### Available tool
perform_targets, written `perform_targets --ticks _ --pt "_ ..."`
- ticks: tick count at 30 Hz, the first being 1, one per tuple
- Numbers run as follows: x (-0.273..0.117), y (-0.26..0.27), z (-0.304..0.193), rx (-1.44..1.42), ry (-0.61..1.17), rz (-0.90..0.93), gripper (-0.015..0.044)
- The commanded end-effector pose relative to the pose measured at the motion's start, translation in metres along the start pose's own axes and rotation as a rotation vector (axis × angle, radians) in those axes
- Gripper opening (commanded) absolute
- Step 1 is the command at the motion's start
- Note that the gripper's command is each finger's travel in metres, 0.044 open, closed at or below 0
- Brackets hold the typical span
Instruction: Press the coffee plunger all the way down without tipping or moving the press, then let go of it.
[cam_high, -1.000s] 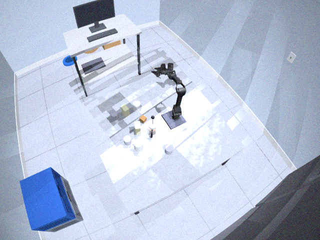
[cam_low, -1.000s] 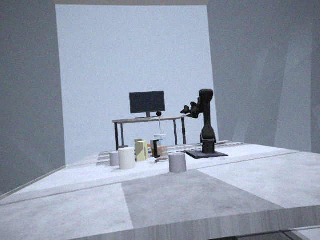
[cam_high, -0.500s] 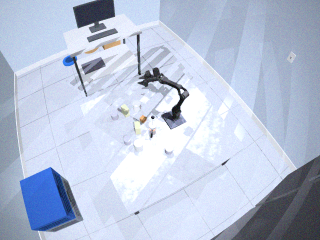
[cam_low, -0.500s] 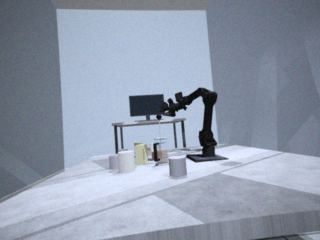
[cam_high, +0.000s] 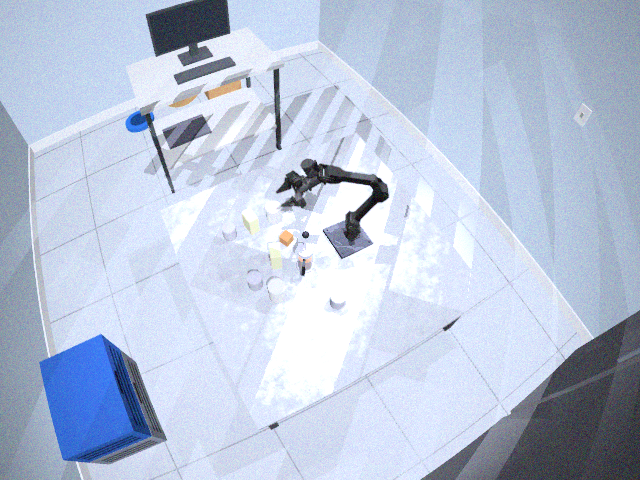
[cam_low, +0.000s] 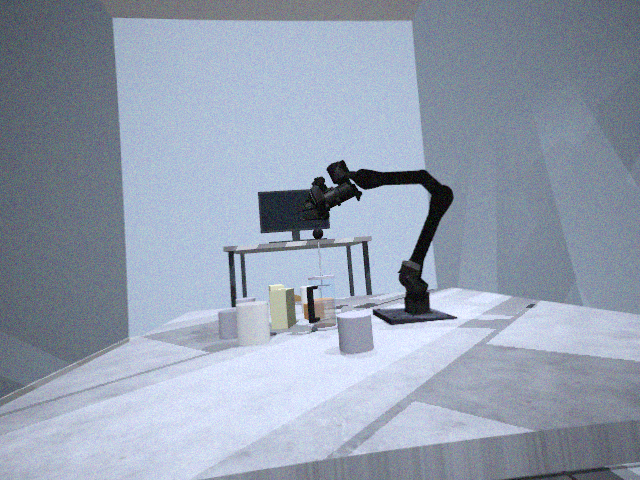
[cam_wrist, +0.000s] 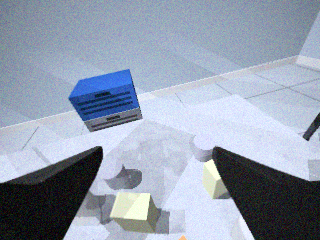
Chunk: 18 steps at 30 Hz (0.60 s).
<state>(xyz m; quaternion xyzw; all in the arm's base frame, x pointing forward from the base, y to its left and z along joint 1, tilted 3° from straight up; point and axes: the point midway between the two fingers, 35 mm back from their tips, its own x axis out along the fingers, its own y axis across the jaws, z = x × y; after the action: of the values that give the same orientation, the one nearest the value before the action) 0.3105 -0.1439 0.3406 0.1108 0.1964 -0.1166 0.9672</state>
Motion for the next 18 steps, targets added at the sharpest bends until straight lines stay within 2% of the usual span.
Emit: perform_targets --ticks 1,10,18 --pt "-0.021 0.058 -0.013 -0.091 0.055 0.078 0.0440" --pt "-0.081 0.135 -0.055 -0.297 0.168 0.232 0.0440" --pt "-0.068 0.130 -0.089 -0.302 0.170 0.235 0.0440"
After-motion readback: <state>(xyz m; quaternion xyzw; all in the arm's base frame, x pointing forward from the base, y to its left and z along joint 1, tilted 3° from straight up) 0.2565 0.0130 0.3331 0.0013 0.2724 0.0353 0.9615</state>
